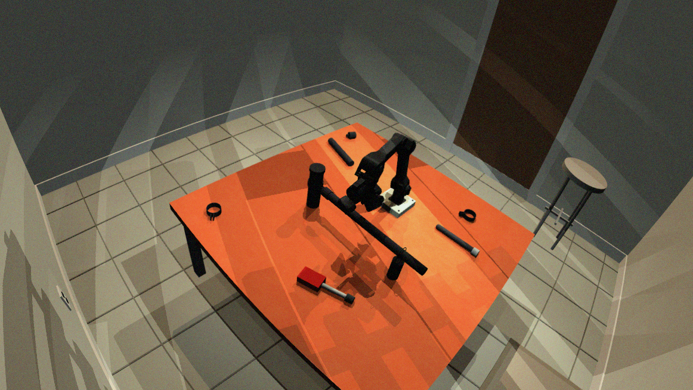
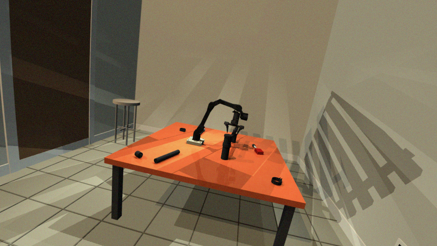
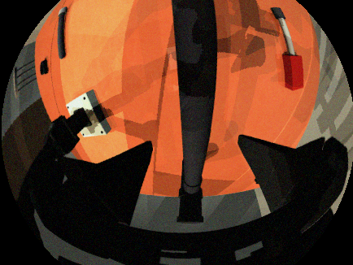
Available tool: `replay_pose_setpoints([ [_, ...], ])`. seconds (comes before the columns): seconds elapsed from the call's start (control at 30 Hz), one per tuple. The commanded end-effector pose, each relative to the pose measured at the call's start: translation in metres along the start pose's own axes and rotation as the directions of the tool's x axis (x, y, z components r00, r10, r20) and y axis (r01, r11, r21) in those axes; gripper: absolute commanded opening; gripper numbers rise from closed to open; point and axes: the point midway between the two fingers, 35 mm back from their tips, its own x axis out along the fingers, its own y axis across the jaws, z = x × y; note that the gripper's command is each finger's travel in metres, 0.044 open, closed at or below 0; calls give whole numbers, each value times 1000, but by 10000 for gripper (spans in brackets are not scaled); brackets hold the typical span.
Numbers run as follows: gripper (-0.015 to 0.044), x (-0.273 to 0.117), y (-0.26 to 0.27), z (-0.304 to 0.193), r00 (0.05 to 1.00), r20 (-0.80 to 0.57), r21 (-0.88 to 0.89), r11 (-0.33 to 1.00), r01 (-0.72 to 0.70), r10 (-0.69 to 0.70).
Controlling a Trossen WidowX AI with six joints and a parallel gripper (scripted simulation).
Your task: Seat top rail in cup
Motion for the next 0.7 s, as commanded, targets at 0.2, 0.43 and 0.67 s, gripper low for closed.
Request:
replay_pose_setpoints([
  [0.2, 440, -26, 1, 1, 1000, -2, -32, 999, 14, -14],
  [0.43, 440, -26, 1, 1, 1000, -2, -32, 999, 14, -14],
  [0.67, 440, -26, 1, 1, 1000, -2, -32, 999, 14, -14],
])
